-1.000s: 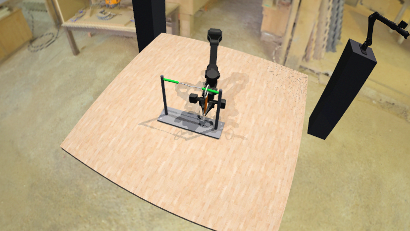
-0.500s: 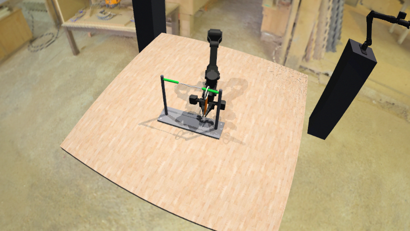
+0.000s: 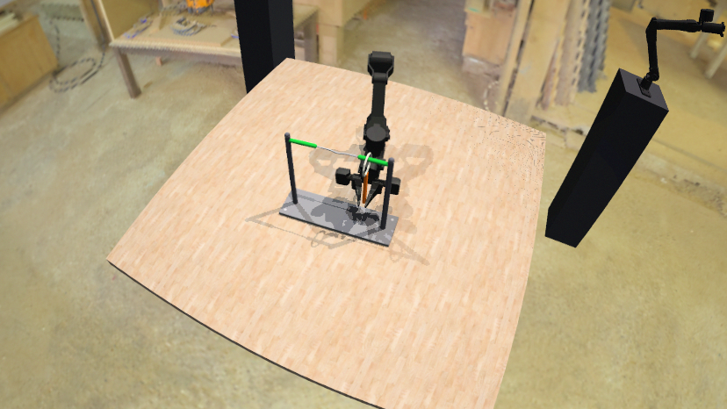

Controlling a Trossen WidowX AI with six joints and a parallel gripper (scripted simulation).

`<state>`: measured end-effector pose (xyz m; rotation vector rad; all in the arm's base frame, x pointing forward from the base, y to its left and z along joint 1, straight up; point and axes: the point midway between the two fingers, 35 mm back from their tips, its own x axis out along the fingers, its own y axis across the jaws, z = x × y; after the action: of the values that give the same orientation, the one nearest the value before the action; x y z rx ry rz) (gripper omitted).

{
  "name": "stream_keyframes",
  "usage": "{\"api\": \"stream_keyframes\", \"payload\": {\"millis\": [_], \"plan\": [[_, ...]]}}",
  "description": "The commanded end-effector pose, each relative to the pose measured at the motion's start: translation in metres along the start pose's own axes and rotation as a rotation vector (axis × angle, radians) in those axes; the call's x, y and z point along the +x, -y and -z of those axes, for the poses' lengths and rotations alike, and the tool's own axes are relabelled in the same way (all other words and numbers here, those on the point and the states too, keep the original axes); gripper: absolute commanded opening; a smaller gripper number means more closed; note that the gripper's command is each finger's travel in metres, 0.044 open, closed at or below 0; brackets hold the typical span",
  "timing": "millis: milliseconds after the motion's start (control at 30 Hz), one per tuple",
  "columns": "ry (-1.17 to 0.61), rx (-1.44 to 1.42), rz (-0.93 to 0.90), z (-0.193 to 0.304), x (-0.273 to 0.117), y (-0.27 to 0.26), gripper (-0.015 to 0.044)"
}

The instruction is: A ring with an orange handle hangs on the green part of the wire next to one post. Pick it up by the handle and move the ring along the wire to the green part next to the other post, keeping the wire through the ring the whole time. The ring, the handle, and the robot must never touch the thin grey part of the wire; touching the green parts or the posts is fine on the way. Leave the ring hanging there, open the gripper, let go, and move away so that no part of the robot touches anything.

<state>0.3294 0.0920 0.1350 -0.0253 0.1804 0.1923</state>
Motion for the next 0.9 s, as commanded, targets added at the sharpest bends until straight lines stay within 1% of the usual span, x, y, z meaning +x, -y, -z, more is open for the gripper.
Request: {"api": "stream_keyframes", "payload": {"millis": [0,867], "plan": [[0.0,0.0,0.001,0.0,-0.001,0.0,0.016],[-0.003,0.005,0.005,-0.001,-0.047,0.0,0.016]]}}
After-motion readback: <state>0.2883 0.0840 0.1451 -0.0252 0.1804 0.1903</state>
